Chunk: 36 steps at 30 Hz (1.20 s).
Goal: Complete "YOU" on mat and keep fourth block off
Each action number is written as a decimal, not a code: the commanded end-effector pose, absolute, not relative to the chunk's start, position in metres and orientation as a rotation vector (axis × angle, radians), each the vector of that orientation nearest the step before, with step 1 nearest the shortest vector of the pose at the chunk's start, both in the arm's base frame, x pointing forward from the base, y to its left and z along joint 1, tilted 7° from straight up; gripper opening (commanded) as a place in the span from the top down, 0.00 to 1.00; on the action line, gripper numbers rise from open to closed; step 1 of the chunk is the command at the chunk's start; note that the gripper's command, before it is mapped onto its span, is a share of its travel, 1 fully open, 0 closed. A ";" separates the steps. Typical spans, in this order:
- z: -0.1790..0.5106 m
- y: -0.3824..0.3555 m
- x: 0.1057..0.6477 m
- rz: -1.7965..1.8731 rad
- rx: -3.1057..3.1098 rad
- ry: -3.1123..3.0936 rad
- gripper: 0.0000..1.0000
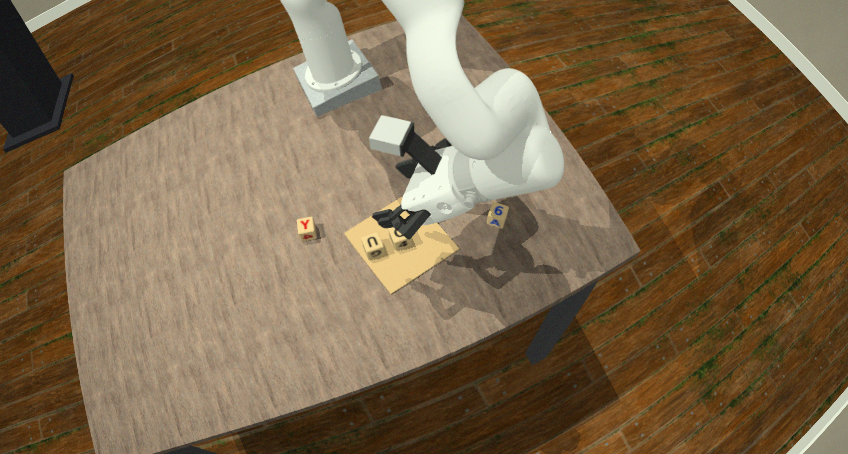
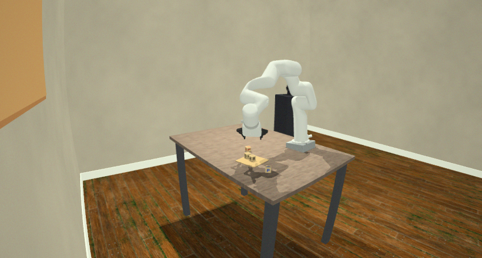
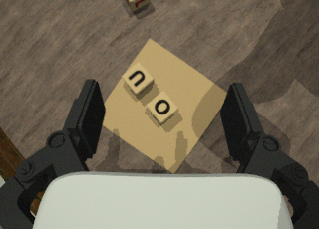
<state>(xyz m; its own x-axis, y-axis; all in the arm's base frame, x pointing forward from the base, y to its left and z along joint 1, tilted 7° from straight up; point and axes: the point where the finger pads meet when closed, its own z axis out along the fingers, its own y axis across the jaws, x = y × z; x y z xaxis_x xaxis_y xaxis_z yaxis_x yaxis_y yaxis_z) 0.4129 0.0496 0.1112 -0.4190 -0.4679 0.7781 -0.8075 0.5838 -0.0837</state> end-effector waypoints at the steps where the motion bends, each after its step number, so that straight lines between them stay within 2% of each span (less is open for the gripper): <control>1: 0.116 0.025 0.416 0.593 1.010 -2.084 0.00; 6: 0.118 0.007 0.417 0.592 1.011 -2.083 0.00; 36: 0.118 0.007 0.417 0.592 1.011 -2.083 0.00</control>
<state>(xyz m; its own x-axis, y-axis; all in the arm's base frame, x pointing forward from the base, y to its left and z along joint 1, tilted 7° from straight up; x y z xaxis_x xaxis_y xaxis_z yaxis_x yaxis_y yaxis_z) 0.4157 0.0065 0.1163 -0.4177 -0.4674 0.7791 -0.8074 0.5842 -0.0824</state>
